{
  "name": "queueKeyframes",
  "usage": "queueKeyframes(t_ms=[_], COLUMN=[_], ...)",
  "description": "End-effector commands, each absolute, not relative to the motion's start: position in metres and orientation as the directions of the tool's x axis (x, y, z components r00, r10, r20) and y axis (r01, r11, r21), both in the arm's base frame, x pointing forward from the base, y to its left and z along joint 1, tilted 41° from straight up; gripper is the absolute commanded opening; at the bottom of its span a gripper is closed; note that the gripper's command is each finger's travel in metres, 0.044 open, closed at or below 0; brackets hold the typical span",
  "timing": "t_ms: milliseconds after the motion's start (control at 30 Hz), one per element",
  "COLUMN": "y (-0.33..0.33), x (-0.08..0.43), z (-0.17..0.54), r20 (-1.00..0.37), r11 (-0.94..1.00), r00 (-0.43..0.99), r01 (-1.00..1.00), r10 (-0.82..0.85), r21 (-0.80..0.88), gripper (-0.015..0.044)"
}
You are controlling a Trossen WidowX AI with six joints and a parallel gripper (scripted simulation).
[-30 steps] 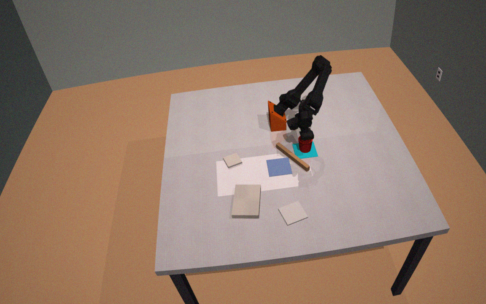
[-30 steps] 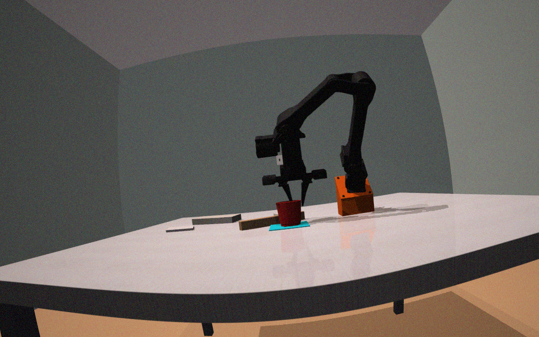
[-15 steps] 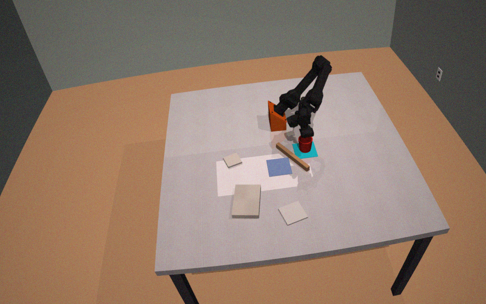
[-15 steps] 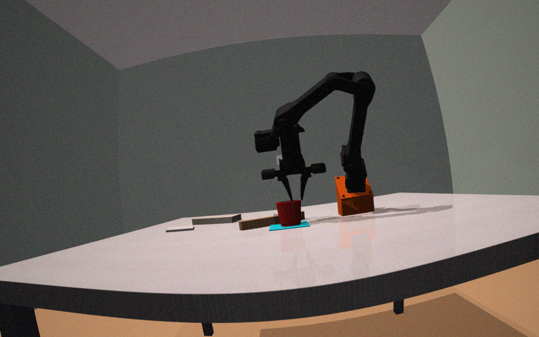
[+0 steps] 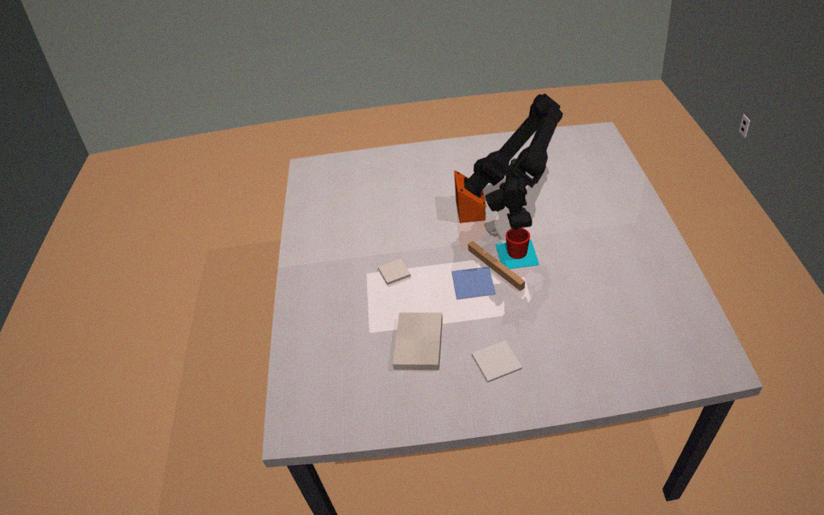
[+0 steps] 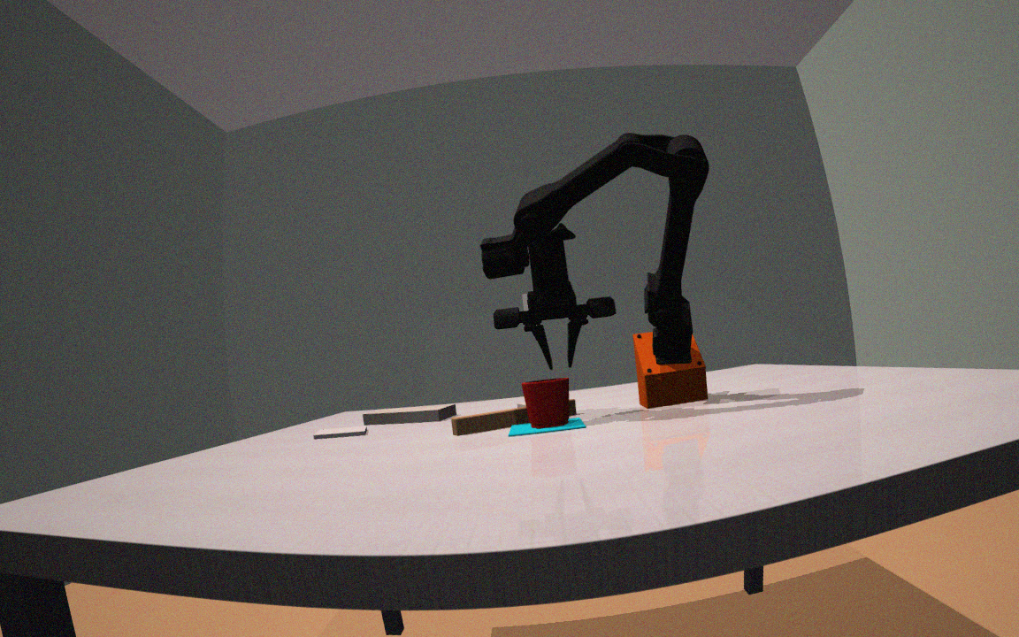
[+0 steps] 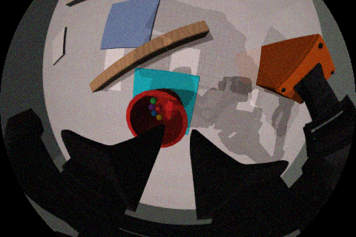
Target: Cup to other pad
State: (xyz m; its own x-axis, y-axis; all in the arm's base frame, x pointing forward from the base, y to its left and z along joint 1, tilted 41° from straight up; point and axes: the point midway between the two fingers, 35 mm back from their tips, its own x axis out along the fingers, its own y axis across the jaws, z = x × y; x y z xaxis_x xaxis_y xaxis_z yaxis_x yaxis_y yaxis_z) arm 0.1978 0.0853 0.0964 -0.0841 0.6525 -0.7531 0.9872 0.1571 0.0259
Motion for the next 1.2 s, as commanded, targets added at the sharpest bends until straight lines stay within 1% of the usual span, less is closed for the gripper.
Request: queueKeyframes(t_ms=[0, 367, 933, 1167], y=[0.085, 0.082, 0.045, 0.047], x=[0.198, 0.199, 0.205, 0.204], z=[0.096, 0.1, 0.143, 0.143], r20=[-0.753, -0.754, -0.757, -0.757], r11=[0.157, 0.157, 0.161, 0.155], r00=[-0.084, -0.083, -0.082, -0.072], r01=[0.987, 0.987, 0.987, 0.987], r10=[0.652, 0.651, 0.648, 0.649], r21=[0.026, 0.026, 0.031, 0.038], gripper=[0.0154, 0.044, 0.044, 0.044])
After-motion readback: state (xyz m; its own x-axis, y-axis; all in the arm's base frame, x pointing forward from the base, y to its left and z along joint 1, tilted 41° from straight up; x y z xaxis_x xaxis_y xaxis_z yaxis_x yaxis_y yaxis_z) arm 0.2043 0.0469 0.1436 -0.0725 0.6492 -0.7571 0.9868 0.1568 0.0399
